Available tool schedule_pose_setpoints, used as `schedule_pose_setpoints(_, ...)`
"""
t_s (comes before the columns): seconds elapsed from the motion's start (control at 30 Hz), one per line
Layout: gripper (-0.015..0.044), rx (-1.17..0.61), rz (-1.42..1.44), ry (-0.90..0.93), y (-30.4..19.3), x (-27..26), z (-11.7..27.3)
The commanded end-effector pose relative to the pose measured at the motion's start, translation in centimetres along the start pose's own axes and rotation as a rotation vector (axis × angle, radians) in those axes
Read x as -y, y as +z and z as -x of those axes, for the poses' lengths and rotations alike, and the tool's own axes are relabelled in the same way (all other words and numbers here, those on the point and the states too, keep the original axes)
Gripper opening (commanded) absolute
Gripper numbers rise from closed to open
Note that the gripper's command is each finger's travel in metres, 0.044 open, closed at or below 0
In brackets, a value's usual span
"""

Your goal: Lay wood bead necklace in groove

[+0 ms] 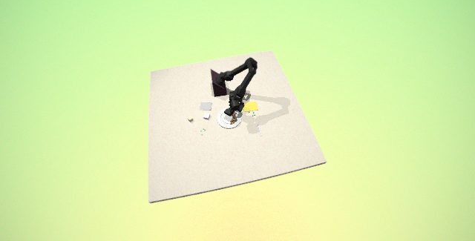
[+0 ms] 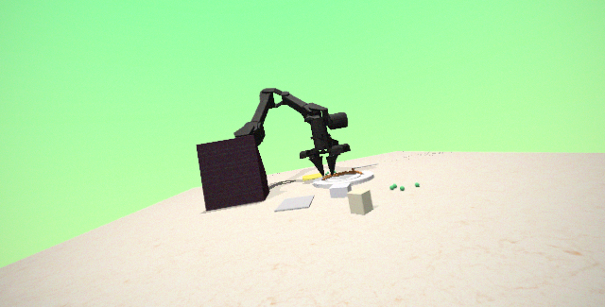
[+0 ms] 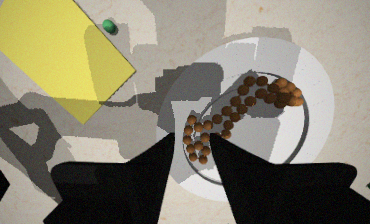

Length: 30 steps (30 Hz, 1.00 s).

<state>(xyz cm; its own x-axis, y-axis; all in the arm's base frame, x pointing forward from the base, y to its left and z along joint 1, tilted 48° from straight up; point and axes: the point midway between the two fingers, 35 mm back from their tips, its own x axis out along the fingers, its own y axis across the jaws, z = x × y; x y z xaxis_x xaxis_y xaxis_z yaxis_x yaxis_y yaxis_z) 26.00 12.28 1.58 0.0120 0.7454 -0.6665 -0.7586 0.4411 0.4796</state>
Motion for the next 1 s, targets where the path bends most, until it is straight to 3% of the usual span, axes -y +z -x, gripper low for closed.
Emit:
schedule_pose_setpoints(0.0, 0.0289, -0.001, 0.001, 0.001, 0.0, -0.02, -0.02)
schedule_pose_setpoints(0.2, 0.044, -0.005, -0.004, 0.005, -0.07, -0.13, 0.17)
schedule_pose_setpoints(0.97, 0.044, -0.011, -0.001, 0.008, -0.07, -0.13, 0.5)
